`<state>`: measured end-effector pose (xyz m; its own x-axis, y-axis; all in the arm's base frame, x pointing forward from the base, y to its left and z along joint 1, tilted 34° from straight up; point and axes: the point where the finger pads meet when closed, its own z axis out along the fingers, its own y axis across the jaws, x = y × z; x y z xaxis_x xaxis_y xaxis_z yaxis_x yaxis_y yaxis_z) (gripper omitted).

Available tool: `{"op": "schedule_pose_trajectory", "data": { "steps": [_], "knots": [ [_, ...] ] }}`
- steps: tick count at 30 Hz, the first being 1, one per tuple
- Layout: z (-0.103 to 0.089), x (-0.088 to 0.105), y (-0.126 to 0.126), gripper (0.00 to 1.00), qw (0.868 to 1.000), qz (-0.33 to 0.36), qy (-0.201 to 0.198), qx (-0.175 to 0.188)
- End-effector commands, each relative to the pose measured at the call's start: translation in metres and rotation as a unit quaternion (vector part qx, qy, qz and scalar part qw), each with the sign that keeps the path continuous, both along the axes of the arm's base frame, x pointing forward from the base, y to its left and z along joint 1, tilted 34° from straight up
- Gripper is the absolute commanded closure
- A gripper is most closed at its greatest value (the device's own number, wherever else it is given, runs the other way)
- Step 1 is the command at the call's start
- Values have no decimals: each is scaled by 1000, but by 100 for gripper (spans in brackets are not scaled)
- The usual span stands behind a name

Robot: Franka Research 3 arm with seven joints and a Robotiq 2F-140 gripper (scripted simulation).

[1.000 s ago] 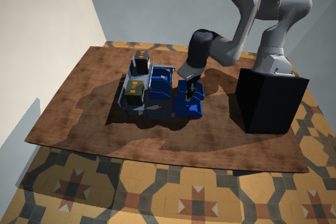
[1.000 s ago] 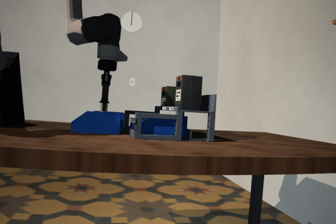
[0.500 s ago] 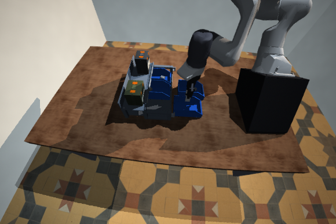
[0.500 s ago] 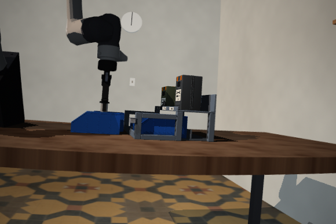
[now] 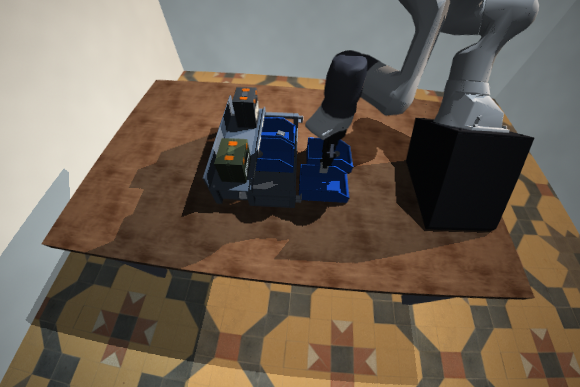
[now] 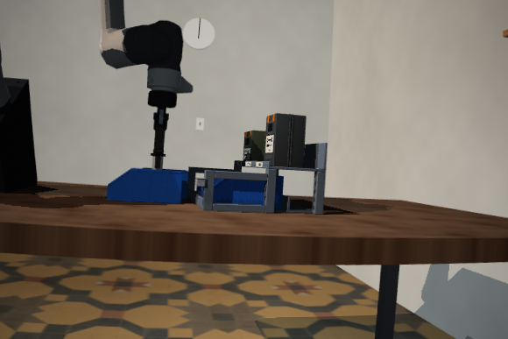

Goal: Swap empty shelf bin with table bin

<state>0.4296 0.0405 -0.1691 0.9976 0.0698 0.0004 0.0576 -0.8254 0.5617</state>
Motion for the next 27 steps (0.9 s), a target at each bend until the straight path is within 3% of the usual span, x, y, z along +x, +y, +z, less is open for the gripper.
{"op": "schedule_pose_trajectory", "data": {
  "steps": [1,27],
  "knots": [
    [-1,1,1,100,1000,4,0,1],
    [3,1,4,100,1000,4,0,1]
  ]
}}
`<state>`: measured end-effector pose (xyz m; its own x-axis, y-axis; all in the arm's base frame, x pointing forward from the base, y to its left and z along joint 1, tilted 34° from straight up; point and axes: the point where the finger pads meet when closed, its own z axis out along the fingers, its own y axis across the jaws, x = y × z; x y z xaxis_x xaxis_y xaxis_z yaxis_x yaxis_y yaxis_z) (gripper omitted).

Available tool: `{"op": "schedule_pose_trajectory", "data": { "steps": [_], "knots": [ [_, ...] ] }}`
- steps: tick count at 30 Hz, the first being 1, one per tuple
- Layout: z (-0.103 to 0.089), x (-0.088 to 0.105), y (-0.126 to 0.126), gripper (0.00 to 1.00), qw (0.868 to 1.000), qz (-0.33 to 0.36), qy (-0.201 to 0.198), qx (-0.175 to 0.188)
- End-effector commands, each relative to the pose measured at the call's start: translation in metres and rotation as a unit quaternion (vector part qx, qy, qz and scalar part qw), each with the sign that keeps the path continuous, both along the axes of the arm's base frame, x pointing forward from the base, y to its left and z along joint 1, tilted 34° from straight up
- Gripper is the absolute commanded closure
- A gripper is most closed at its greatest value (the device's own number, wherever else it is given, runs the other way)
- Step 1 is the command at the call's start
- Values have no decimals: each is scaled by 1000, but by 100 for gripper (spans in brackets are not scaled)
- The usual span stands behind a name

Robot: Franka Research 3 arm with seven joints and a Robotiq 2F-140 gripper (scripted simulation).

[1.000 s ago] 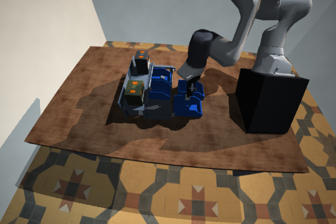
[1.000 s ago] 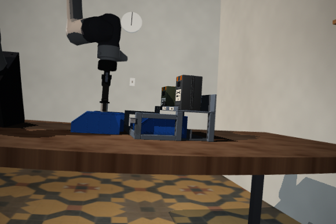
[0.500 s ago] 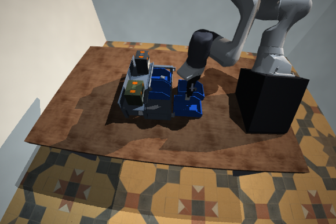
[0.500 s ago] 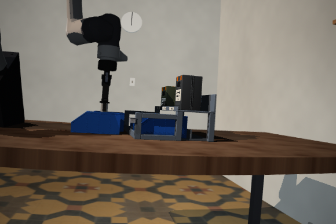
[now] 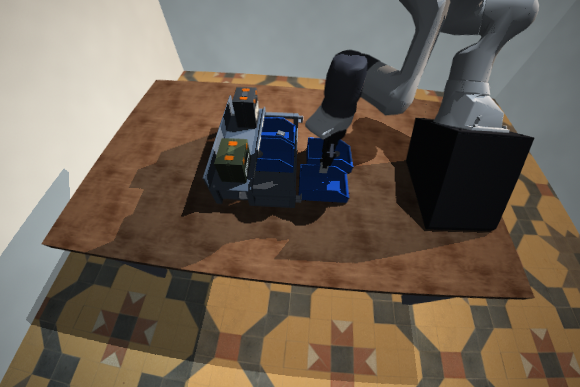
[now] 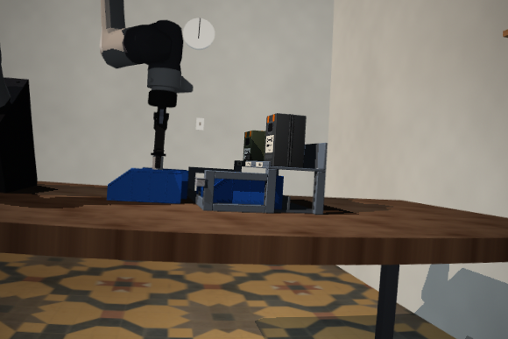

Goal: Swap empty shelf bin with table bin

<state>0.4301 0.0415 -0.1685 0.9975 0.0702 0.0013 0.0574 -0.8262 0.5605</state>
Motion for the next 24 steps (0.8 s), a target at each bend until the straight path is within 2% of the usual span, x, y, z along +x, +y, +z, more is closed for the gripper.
{"op": "schedule_pose_trajectory", "data": {
  "steps": [1,8,24],
  "knots": [
    [3,0,4,100,1000,4,1,1],
    [10,0,8,100,1000,4,1,1],
    [44,-2,31,100,1000,4,1,1]
  ]
}}
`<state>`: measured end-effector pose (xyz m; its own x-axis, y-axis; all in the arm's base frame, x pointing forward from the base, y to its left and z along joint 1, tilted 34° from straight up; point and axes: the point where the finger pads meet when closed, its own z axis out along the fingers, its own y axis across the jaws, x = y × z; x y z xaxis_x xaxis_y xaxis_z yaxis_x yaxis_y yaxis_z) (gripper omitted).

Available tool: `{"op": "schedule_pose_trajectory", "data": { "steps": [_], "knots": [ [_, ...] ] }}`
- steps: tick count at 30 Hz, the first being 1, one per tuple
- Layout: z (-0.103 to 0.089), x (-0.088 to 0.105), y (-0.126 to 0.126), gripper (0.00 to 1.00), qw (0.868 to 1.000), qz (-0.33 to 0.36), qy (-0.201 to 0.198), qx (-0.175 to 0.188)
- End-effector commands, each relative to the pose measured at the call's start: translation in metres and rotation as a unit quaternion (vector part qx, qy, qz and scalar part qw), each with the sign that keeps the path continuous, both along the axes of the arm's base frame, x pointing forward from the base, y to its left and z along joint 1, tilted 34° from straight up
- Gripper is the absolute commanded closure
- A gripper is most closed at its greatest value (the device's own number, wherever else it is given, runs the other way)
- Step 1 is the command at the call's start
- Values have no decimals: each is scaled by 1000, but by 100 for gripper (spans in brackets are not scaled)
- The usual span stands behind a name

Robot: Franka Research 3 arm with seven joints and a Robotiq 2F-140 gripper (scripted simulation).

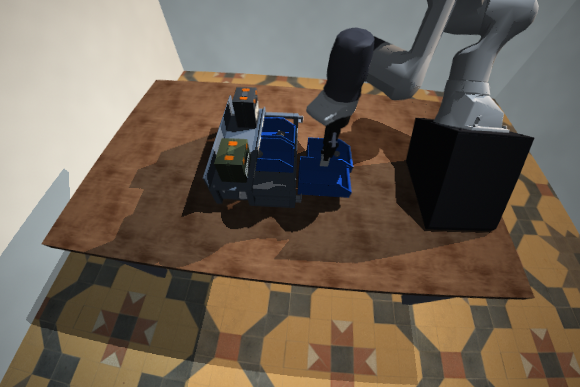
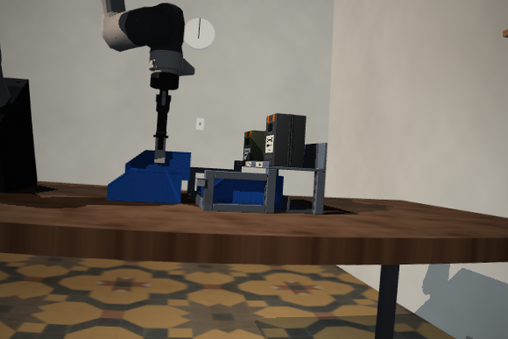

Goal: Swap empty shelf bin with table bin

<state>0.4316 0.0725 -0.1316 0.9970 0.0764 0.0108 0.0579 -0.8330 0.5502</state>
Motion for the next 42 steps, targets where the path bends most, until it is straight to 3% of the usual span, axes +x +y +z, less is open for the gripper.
{"op": "schedule_pose_trajectory", "data": {
  "steps": [1,12,42],
  "knots": [
    [9,-3,1,100,1000,0,5,-6],
    [29,-4,15,100,1000,0,5,-6],
    [36,-5,13,100,1000,1,5,-6]
  ]
}}
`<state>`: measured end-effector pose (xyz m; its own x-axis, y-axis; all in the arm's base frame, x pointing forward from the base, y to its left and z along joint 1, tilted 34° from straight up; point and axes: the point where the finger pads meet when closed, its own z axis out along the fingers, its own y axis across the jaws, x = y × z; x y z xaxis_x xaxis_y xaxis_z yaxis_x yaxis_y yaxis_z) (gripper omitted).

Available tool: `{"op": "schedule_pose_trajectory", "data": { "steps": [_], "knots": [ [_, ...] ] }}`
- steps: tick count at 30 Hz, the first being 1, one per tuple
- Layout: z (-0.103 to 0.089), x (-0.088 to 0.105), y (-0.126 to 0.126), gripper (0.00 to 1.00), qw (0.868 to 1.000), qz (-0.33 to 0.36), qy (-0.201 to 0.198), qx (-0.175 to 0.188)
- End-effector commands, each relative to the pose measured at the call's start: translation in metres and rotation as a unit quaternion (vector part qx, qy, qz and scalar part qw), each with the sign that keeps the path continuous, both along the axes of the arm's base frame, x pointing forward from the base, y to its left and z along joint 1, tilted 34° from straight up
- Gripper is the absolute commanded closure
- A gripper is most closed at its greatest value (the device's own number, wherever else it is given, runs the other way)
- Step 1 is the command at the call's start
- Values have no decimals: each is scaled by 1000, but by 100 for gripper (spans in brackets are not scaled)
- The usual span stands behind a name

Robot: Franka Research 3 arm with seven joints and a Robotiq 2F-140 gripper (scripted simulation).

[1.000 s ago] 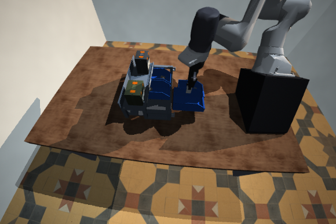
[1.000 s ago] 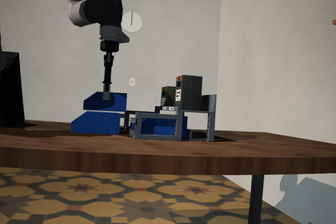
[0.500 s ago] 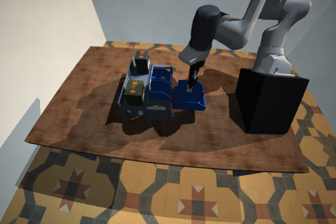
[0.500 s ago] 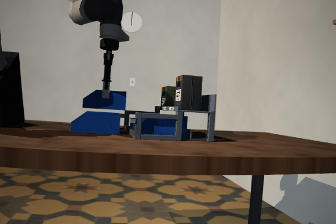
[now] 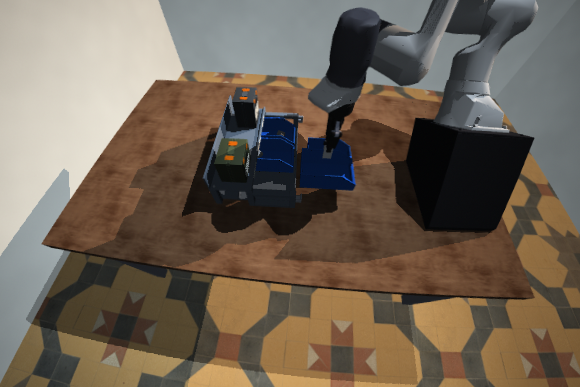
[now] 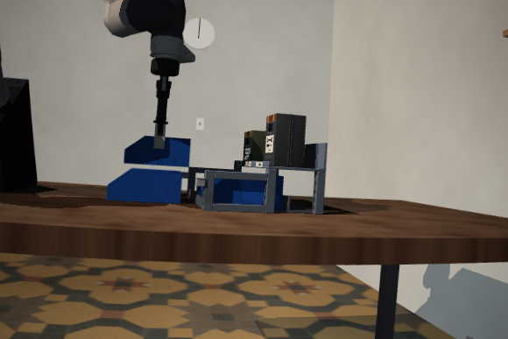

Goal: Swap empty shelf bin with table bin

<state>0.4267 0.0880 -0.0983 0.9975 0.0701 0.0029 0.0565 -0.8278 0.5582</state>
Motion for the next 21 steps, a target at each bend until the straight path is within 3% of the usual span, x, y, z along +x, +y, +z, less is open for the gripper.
{"op": "schedule_pose_trajectory", "data": {
  "steps": [1,8,21],
  "knots": [
    [4,0,-5,100,1000,4,2,-1],
    [18,-1,-25,100,1000,4,2,-1],
    [83,-5,-121,100,1000,7,4,-1]
  ]
}}
